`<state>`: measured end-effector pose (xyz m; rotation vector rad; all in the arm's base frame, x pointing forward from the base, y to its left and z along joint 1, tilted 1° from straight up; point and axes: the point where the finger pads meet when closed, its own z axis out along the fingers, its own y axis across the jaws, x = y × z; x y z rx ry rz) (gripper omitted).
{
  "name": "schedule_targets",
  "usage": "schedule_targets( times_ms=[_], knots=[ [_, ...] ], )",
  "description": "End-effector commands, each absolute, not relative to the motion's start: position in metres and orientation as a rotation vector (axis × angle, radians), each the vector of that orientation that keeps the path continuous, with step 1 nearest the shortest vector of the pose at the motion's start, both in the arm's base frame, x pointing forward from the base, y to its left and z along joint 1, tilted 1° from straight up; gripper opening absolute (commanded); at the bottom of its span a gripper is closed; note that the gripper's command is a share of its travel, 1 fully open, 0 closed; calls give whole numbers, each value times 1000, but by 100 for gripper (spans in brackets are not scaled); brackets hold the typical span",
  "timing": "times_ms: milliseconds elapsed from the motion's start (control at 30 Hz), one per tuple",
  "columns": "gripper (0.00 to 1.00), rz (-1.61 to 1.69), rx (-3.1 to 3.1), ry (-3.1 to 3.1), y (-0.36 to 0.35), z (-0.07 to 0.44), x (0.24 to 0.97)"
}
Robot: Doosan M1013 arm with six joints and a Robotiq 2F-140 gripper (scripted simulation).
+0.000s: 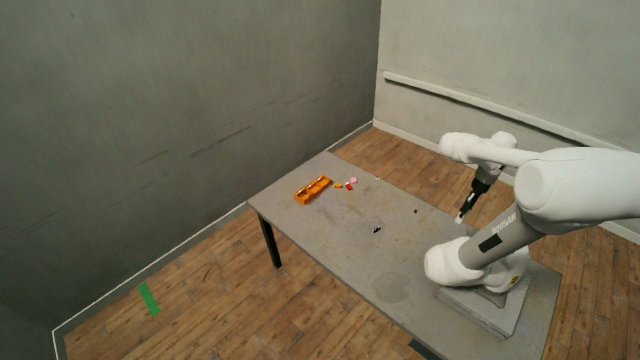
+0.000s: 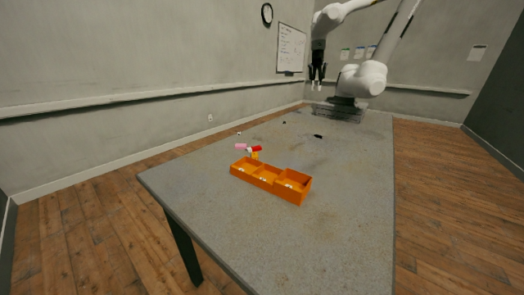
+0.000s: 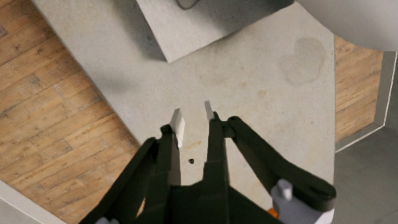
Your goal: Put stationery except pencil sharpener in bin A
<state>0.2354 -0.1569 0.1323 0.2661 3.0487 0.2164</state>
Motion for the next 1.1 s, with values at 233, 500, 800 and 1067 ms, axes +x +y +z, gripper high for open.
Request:
schedule_targets(
  times_ms=[233, 500, 800, 1067],
  knots=[
    [15, 188, -288, 3041, -154, 134, 259],
    [15, 161, -706, 2974, -150, 135, 275],
    [15, 134, -1129, 2844, -142, 136, 299],
    [15, 109, -1515, 2665, -135, 136, 317]
  ],
)
